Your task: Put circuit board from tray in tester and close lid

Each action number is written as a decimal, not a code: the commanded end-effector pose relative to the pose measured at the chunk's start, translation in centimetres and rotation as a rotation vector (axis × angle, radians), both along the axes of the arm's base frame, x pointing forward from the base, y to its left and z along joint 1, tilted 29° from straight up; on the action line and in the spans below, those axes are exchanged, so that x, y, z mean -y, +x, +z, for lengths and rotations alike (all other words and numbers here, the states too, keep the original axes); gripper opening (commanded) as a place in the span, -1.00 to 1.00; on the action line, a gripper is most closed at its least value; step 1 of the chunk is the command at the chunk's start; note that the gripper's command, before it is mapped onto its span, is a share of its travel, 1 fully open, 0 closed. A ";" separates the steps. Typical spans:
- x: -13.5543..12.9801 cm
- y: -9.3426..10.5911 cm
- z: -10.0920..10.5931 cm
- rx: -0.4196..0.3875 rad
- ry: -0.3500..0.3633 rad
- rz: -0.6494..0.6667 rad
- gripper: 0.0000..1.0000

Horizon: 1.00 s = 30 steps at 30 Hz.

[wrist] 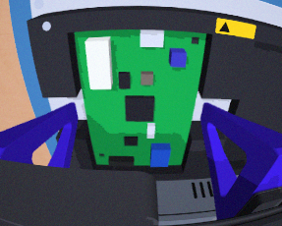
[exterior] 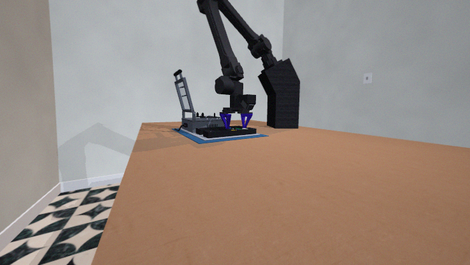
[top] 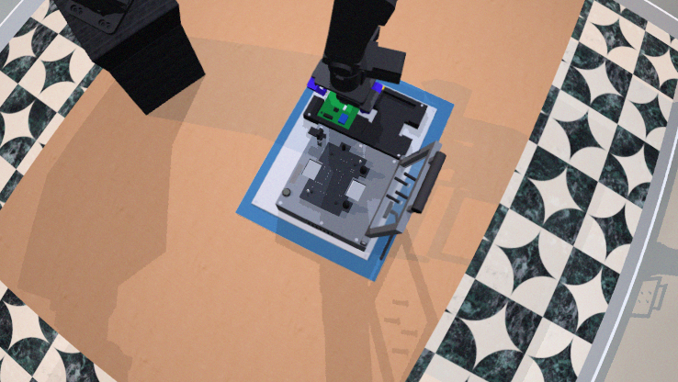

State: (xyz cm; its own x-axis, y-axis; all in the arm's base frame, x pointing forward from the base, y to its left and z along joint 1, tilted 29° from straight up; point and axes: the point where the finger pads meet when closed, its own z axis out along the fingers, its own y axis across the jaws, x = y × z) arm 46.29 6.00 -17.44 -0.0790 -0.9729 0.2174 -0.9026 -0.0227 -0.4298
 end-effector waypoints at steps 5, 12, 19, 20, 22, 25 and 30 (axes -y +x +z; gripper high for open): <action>0.5 0.7 1.1 0.027 0.009 -0.008 0.83; 0.5 0.7 1.1 0.027 0.009 -0.008 0.83; 0.5 0.7 1.1 0.027 0.009 -0.008 0.83; 0.5 0.7 1.1 0.027 0.009 -0.008 0.83; 0.5 0.7 1.1 0.027 0.009 -0.008 0.83; 0.5 0.7 1.1 0.027 0.009 -0.008 0.70; 0.5 0.7 1.1 0.027 0.009 -0.008 0.70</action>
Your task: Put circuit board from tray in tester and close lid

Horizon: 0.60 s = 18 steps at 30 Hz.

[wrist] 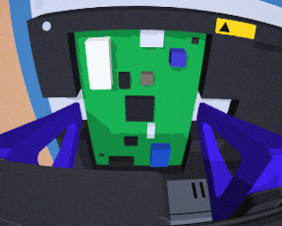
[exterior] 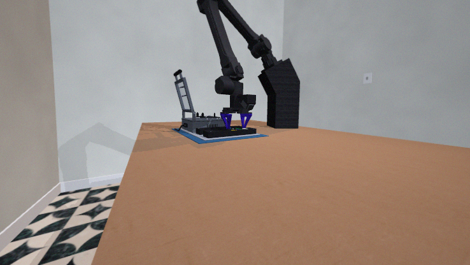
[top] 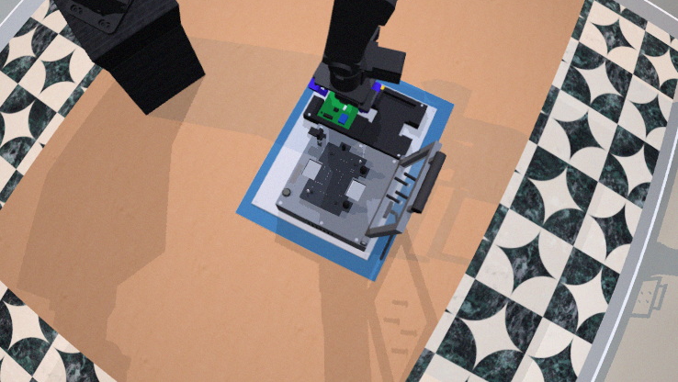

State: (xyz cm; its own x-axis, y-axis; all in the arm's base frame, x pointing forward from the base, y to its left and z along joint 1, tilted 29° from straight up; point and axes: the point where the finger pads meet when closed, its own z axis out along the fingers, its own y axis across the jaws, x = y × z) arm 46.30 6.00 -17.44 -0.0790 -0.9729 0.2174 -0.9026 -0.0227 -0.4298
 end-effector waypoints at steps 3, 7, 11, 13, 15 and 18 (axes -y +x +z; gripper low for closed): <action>0.5 0.7 1.1 0.027 0.009 -0.008 0.70; 0.5 0.7 1.1 0.027 0.009 -0.008 0.70; 0.5 0.7 1.1 0.027 0.009 -0.008 0.62; 0.5 0.7 1.1 0.027 0.009 -0.008 0.62; 0.5 0.7 1.1 0.027 0.009 -0.008 0.62; 0.5 0.7 1.1 0.027 0.009 -0.008 0.62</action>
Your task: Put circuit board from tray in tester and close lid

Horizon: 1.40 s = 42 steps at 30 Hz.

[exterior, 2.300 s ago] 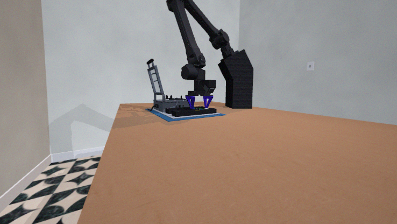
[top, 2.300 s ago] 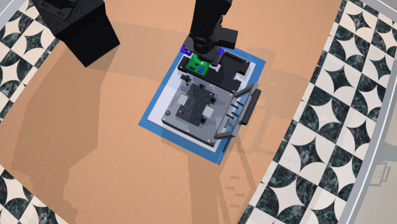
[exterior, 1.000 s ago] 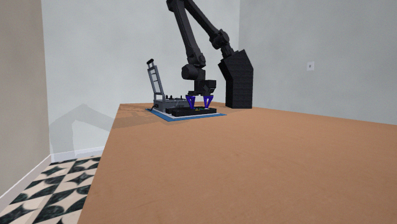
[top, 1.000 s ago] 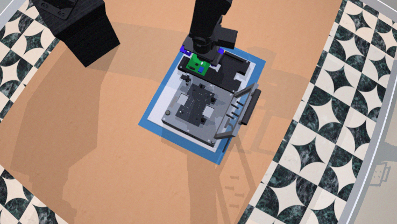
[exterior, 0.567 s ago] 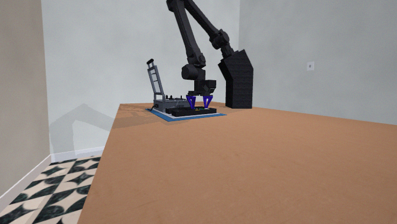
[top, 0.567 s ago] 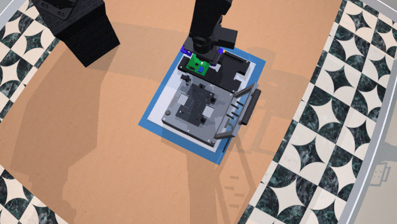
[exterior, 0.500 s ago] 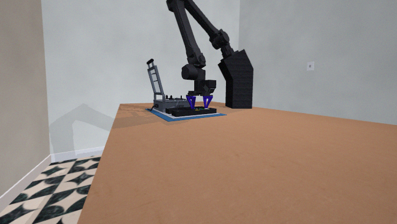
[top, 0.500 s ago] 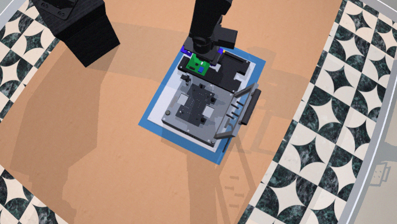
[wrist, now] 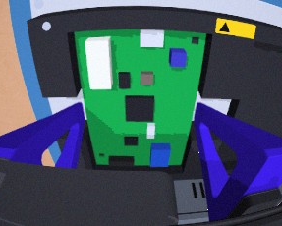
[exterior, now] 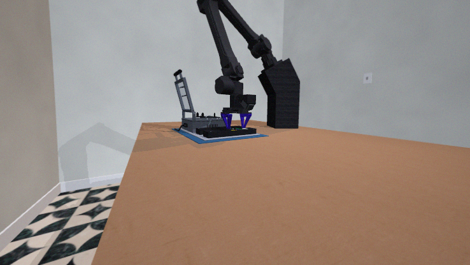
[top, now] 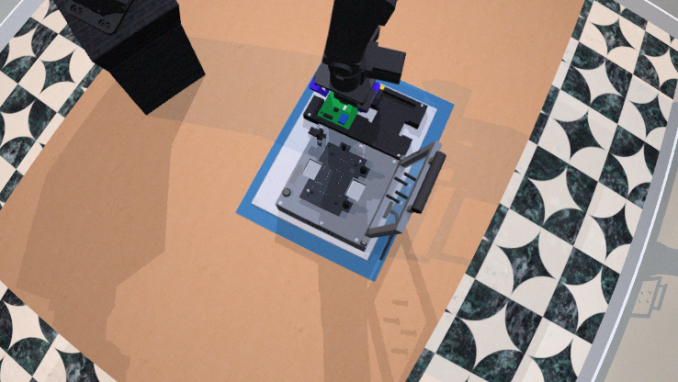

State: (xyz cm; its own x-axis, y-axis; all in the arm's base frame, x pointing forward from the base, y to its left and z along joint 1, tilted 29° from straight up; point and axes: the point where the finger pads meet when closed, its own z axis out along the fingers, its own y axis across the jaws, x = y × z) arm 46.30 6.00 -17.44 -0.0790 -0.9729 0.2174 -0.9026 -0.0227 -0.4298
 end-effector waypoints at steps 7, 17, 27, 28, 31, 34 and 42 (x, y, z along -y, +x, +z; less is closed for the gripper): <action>0.5 0.7 1.1 0.027 0.009 -0.008 0.55; 0.5 0.7 1.1 0.027 0.009 -0.008 0.49; 0.5 0.7 1.1 0.027 0.009 -0.009 0.49; 0.5 0.7 1.1 0.027 0.009 -0.009 0.49; 0.5 0.7 1.1 0.027 0.009 -0.009 0.45; 0.5 0.7 1.1 0.027 0.009 -0.009 0.45; 0.5 0.7 1.1 0.027 0.009 -0.009 0.45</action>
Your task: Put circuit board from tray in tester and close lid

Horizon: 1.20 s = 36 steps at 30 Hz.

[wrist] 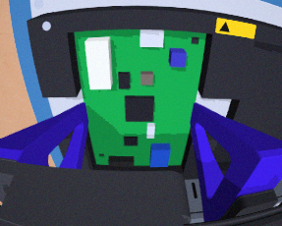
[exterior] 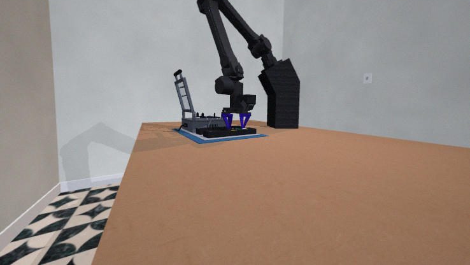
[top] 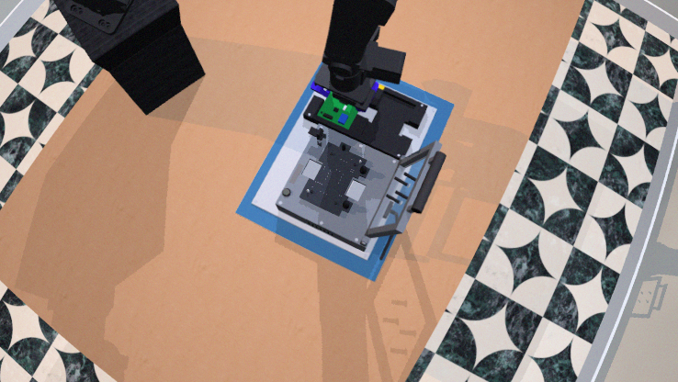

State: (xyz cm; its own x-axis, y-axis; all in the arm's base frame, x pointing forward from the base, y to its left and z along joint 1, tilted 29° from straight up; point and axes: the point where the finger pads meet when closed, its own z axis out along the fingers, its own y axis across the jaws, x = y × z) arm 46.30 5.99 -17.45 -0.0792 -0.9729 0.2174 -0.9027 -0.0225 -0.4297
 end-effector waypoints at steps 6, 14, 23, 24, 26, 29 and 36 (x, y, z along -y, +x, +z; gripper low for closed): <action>0.5 0.7 1.1 0.028 0.009 -0.008 0.45; 0.5 0.7 1.1 0.028 0.009 -0.008 0.45; 0.5 0.7 1.1 0.028 0.009 -0.008 0.45; 0.5 0.7 1.1 0.028 0.009 -0.008 0.45; 0.5 0.7 1.1 0.028 0.009 -0.008 0.45; 0.5 0.7 1.1 0.028 0.009 -0.008 0.45; 0.5 0.5 1.3 0.024 0.009 -0.010 0.45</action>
State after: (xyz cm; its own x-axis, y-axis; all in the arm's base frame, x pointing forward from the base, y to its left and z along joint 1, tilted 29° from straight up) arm 46.32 6.00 -17.41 -0.0794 -0.9729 0.2171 -0.9023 -0.0225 -0.4304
